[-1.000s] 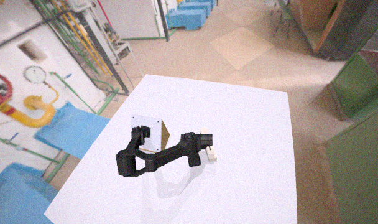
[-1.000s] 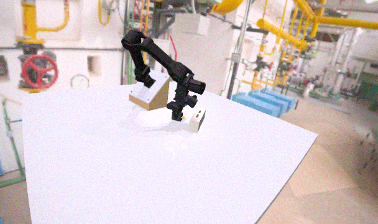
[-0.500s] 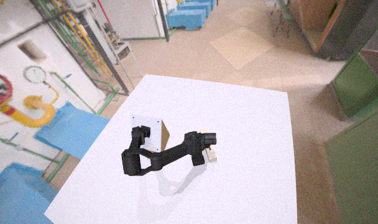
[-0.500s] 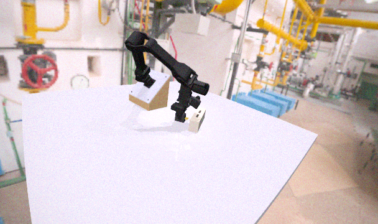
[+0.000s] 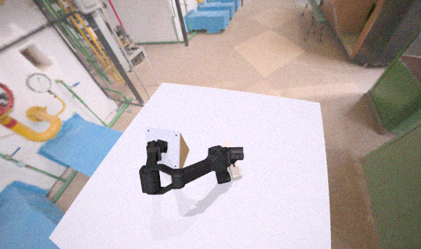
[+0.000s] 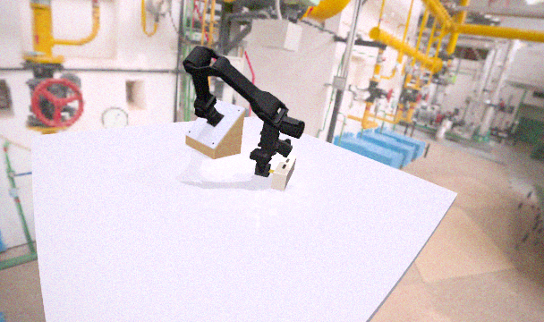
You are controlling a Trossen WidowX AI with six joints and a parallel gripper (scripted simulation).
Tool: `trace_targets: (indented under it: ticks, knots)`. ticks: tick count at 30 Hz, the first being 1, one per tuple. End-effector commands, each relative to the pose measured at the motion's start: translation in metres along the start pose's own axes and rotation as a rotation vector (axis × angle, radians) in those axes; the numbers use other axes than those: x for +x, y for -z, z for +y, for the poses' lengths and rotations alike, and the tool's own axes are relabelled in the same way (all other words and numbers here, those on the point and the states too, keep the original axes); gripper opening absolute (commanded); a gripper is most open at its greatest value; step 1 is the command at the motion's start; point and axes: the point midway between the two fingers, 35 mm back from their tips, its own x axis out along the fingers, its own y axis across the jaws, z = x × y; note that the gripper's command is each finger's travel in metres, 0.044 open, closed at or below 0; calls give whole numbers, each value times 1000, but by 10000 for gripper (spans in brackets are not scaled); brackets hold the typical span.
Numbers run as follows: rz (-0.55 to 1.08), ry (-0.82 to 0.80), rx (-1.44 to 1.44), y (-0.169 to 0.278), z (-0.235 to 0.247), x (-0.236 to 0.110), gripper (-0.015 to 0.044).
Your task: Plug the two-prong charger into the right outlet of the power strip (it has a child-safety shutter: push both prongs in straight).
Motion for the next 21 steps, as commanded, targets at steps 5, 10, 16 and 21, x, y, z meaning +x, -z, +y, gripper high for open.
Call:
trace_targets:
  ticks: [5, 10, 16, 21]
  knots:
    - [5, 2, -8, 0, 0, 1, 0]
    - [4, 2, -8, -1, 0, 1, 0]
    - [4, 2, -8, -3, 0, 1, 0]
    - [4, 2, -8, -5, 0, 1, 0]
